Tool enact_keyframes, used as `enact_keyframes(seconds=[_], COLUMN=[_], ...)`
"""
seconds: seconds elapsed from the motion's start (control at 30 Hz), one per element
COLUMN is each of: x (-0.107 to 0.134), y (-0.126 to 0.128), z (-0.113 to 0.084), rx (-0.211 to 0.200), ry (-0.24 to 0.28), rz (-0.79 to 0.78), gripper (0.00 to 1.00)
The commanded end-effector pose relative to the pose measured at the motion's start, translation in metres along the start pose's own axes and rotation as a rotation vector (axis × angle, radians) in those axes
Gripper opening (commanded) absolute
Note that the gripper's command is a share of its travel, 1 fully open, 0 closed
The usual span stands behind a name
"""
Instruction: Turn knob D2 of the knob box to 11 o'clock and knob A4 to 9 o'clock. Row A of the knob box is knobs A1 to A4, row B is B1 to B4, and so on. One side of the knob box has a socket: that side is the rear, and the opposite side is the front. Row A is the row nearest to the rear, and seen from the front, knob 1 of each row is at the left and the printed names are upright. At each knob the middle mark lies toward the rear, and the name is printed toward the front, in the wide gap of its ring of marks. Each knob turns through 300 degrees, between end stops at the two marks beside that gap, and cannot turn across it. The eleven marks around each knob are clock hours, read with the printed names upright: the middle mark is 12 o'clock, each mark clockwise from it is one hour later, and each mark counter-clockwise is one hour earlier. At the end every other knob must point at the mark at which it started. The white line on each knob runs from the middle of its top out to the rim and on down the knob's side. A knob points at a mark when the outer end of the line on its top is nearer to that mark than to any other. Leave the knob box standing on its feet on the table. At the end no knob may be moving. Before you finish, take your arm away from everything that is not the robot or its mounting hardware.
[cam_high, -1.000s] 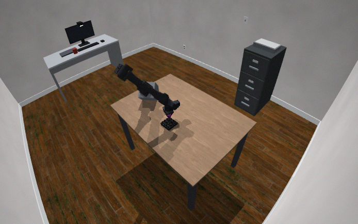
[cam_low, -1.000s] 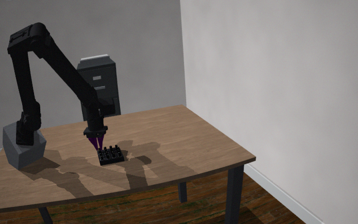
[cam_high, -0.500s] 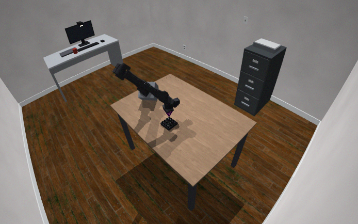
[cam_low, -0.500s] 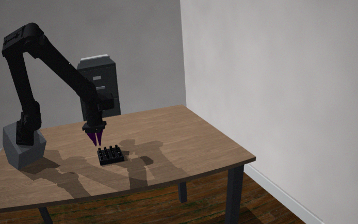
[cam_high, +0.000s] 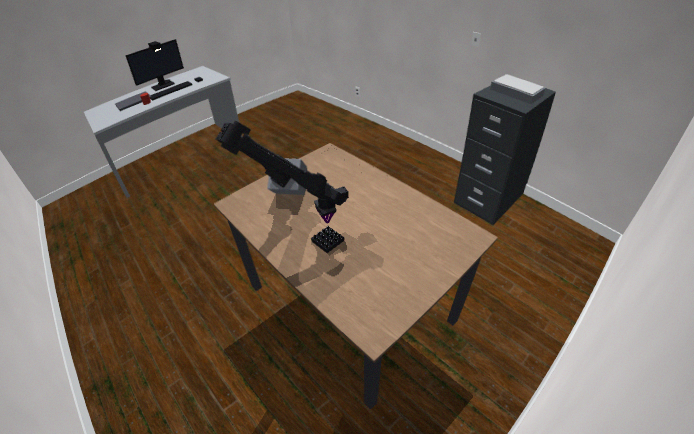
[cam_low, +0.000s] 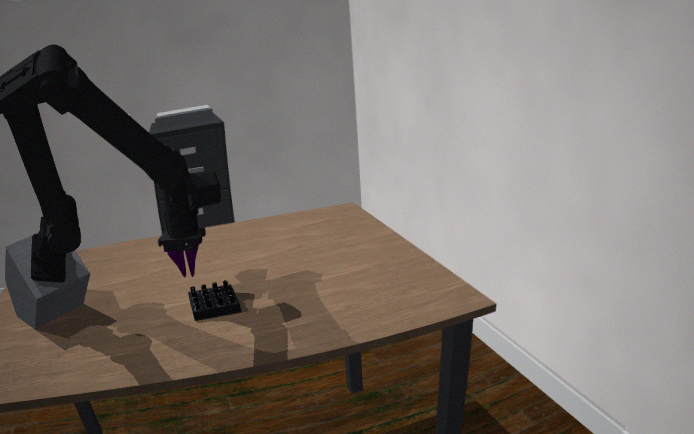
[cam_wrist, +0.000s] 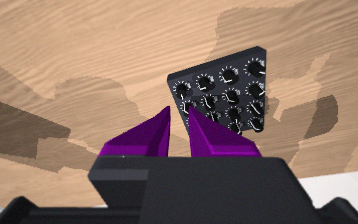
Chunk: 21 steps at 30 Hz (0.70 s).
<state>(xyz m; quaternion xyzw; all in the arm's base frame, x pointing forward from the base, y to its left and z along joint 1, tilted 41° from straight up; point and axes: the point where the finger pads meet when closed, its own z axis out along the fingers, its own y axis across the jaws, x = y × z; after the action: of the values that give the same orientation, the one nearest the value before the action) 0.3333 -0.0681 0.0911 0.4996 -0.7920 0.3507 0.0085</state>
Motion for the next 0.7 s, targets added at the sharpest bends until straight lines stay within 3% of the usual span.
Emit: enact_keyframes(seconds=[0.0, 0.27, 0.67], x=[-0.001, 0.000, 0.005], y=[-0.017, -0.020, -0.043], z=[-0.008, -0.009, -0.009], rx=[0.023, 0.024, 0.010], ry=[-0.010, -0.009, -0.003], rz=[0.036, 0.047, 0.368], gripper=[0.18, 0.18, 0.18])
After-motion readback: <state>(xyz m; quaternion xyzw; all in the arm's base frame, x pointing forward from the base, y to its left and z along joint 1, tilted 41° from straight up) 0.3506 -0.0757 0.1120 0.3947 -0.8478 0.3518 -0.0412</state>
